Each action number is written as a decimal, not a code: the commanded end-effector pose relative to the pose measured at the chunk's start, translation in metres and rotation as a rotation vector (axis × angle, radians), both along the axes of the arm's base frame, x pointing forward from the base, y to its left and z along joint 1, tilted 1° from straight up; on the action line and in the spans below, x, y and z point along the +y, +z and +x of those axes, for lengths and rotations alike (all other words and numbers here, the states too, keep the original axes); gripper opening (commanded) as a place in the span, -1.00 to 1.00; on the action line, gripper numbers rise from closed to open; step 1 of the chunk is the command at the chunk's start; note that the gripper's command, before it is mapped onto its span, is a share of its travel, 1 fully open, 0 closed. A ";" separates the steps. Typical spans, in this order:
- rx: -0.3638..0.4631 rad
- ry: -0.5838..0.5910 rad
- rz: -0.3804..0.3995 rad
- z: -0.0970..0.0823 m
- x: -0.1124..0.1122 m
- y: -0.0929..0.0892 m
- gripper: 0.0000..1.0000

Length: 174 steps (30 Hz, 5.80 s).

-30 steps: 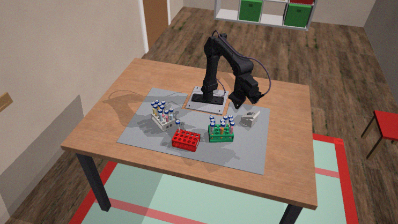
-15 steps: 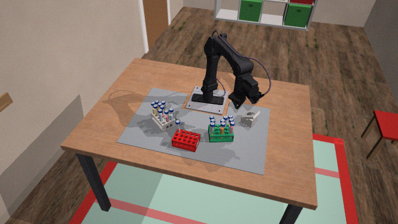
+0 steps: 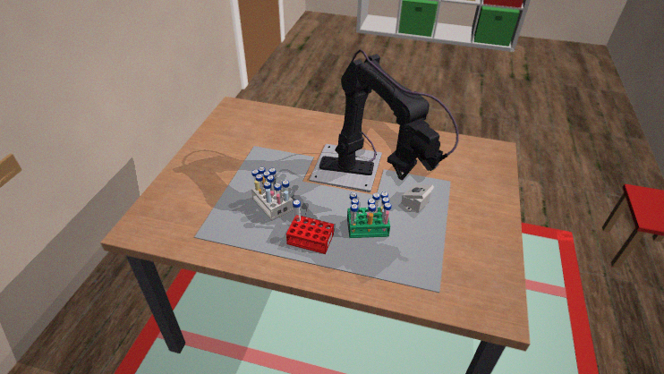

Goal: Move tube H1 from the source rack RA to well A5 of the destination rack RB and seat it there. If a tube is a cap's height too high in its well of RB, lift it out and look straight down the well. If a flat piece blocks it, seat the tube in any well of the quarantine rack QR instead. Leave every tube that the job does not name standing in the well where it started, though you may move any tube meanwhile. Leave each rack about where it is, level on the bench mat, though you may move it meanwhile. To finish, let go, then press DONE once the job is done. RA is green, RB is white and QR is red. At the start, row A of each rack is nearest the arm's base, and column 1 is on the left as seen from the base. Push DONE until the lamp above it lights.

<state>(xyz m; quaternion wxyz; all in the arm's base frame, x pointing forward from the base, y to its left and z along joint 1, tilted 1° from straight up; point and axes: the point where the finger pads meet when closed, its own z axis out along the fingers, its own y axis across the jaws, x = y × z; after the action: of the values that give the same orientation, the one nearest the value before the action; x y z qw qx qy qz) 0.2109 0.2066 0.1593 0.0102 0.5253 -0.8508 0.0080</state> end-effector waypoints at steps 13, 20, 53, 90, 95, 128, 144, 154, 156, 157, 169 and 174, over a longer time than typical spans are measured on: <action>-0.033 -0.022 0.039 -0.022 0.034 0.009 -1.00; -0.033 -0.024 0.039 -0.021 0.034 0.009 -1.00; -0.030 -0.018 0.053 -0.049 0.049 0.011 -1.00; -0.021 -0.030 0.034 -0.071 0.067 0.005 -1.00; -0.021 -0.030 0.034 -0.071 0.067 0.005 -1.00; -0.018 -0.027 0.028 -0.074 0.055 -0.004 -1.00; -0.006 -0.024 0.003 -0.073 0.059 -0.042 -1.00; -0.004 -0.022 0.000 -0.075 0.060 -0.065 -1.00; -0.001 -0.022 -0.007 -0.074 0.061 -0.071 -1.00; 0.000 -0.022 -0.009 -0.075 0.061 -0.073 -1.00; -0.002 -0.021 -0.005 -0.077 0.060 -0.093 -1.00; -0.022 -0.018 0.037 -0.073 0.071 -0.082 -1.00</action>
<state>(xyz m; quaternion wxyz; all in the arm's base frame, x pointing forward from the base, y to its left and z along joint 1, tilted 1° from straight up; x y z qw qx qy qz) 0.1334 0.2626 0.0713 0.0188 0.5161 -0.8562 0.0140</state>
